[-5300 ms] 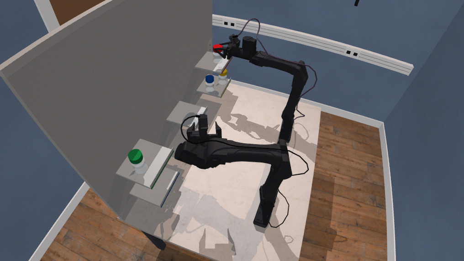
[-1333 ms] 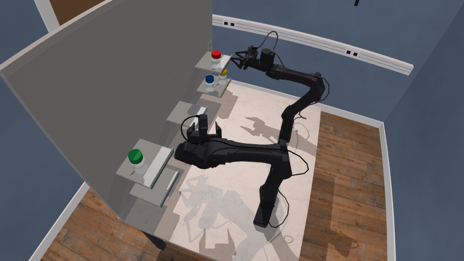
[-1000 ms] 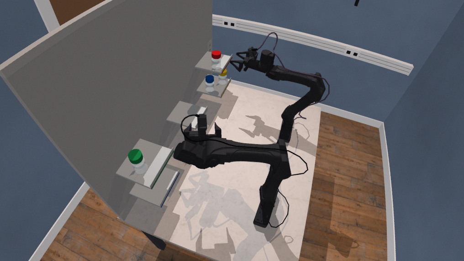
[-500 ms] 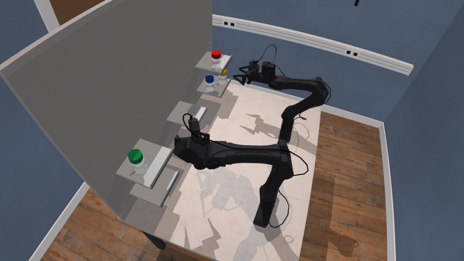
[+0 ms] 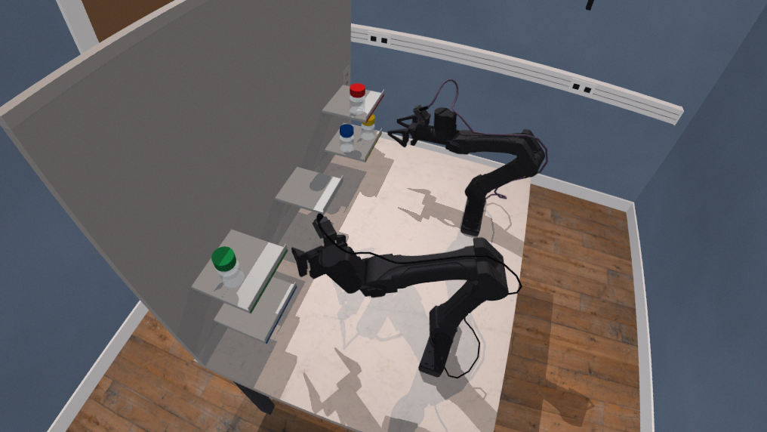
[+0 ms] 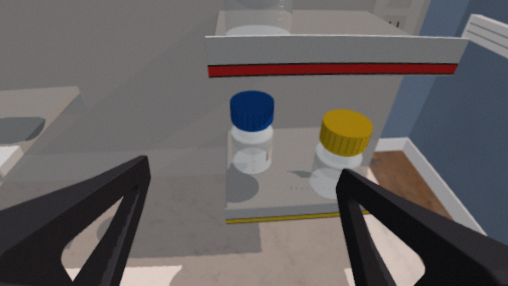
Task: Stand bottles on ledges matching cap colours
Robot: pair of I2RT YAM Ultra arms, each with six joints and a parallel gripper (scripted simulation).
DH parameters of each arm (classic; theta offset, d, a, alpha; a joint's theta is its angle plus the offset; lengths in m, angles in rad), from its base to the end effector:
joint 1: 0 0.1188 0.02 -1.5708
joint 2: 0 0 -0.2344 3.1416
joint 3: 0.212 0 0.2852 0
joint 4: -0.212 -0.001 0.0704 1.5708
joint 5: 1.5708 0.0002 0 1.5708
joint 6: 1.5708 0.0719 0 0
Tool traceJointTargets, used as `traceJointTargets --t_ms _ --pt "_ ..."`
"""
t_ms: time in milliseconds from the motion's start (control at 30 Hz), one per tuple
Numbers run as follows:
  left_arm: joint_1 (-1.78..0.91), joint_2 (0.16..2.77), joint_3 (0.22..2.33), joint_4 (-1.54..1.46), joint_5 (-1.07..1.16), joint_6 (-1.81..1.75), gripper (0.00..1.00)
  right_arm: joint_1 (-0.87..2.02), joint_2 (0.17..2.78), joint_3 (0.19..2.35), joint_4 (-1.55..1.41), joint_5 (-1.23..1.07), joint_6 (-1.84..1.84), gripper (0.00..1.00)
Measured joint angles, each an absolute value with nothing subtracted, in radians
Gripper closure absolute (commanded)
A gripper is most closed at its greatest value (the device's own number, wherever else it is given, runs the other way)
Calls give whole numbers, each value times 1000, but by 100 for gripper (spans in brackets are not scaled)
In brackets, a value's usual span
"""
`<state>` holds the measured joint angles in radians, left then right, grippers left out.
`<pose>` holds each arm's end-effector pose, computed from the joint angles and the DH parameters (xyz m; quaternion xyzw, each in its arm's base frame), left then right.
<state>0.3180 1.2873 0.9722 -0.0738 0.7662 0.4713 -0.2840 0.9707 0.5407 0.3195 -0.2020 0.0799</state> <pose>0.3488 0.0634 0.2680 0.2666 0.7520 -0.0879 0.5964 0.2981 -0.0709 0.2348 0.0680 0.7412 0.0071 0.6678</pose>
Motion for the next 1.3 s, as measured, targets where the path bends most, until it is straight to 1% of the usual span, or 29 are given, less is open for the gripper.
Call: traceJointTargets --t_ms 233,567,733,967,1300 --pt "310 1178 662 207 604 284 0 -286 966 520 319 -205 81 0" --pt "284 1071 435 590 399 75 0 -287 964 520 321 -206 81 0" --pt "266 1047 321 732 311 -1 0 -287 964 520 321 -207 81 0" --pt "250 1047 278 825 255 -33 0 -287 964 520 321 -207 81 0" --pt "248 1047 278 860 239 -37 0 -287 964 520 321 -207 81 0"
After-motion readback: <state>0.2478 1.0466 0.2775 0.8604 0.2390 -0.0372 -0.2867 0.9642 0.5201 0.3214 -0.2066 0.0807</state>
